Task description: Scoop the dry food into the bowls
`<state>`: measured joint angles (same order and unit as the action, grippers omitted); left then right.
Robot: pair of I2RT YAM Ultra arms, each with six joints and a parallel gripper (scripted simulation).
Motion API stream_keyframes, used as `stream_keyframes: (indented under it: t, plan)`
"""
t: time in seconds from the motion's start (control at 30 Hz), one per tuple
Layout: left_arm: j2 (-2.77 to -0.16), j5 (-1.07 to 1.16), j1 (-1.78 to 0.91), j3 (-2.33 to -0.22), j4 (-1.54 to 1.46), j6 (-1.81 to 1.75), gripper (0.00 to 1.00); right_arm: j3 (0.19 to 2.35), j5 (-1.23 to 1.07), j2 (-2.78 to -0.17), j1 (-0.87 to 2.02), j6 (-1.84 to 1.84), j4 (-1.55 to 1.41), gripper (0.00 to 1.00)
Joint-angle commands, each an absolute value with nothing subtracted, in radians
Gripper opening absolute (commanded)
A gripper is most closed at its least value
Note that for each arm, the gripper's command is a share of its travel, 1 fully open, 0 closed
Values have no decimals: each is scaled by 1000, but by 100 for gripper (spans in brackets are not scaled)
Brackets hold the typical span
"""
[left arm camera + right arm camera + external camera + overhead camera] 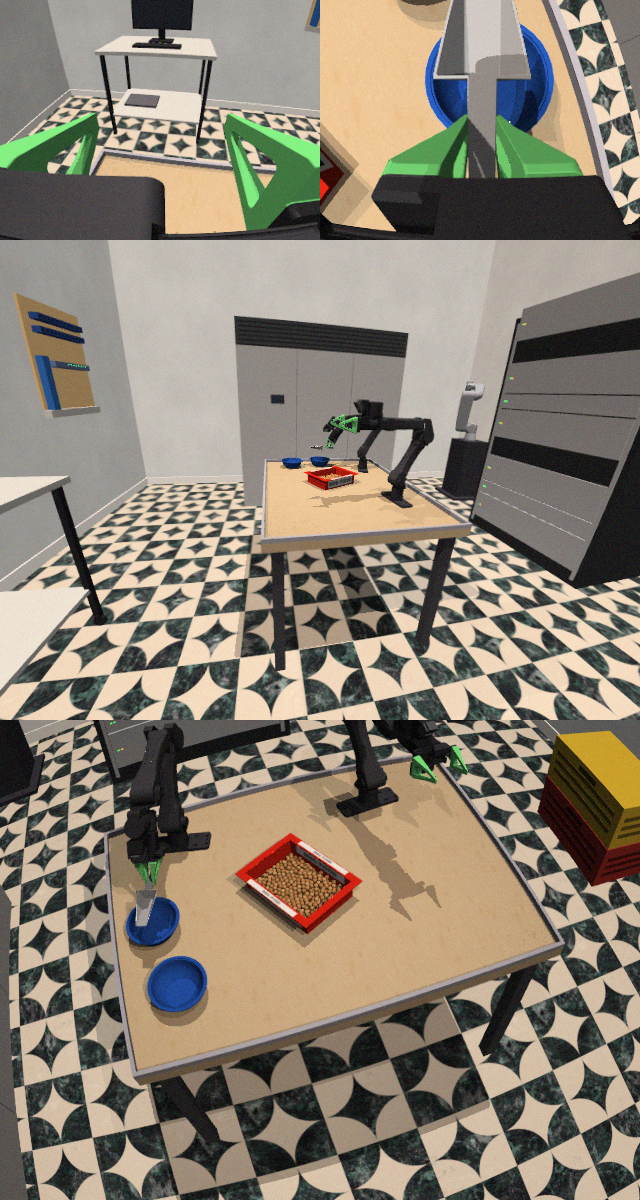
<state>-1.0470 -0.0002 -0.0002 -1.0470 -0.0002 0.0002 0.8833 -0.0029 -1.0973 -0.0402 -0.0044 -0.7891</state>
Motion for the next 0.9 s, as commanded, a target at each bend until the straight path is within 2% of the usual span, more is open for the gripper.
stream_keyframes:
  t: [0.0, 0.47, 0.87]
  plan:
    - [-1037, 0, 0, -1061, 4, 0, 100, 902, -3, -1085, -40, -4, -776, 0]
    - [-1037, 0, 0, -1061, 4, 0, 100, 937, 6, -1135, 57, 34, -837, 0]
    - [-1037, 0, 0, -1061, 4, 0, 100, 1032, 22, -1200, 311, 104, -940, 0]
